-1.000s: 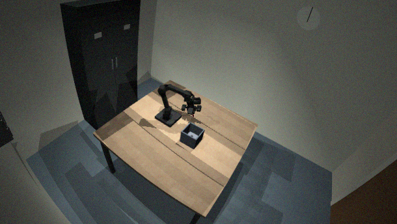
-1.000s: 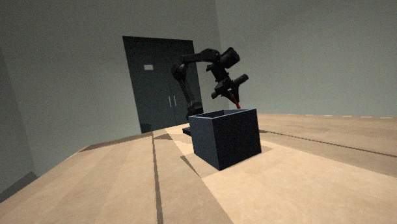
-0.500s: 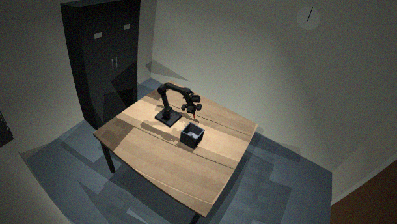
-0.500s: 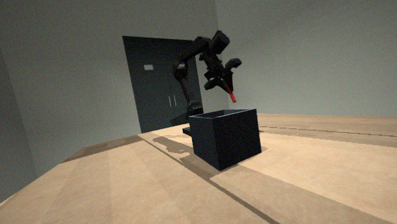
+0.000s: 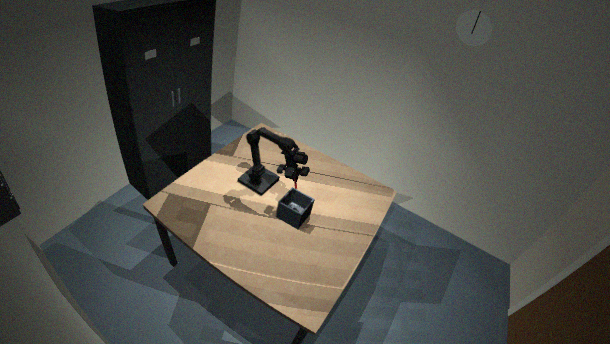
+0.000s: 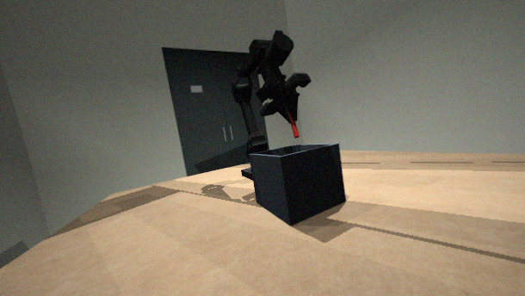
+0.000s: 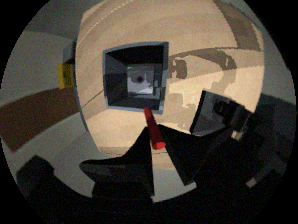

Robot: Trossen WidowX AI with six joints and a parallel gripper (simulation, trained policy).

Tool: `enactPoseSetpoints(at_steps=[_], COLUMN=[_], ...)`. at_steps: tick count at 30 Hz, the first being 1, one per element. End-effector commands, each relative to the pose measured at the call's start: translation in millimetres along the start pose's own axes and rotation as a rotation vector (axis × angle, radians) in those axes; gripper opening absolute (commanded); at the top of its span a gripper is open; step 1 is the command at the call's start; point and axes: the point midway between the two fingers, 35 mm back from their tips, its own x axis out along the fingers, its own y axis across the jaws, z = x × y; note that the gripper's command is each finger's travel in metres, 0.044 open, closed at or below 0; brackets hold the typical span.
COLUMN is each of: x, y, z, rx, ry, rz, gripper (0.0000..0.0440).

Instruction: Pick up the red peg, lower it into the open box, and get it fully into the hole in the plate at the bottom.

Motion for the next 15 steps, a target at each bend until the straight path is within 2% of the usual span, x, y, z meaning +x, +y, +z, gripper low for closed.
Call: enactPoseSetpoints(at_steps=[1,15], x=[0.7,19.5], y=[2.7,10.1], z=[10.1,50.7], rx=[0.009,0.049], ry=[-0.011,-0.007], rz=[-0.012,-0.077], gripper=[0.0000,0.0000])
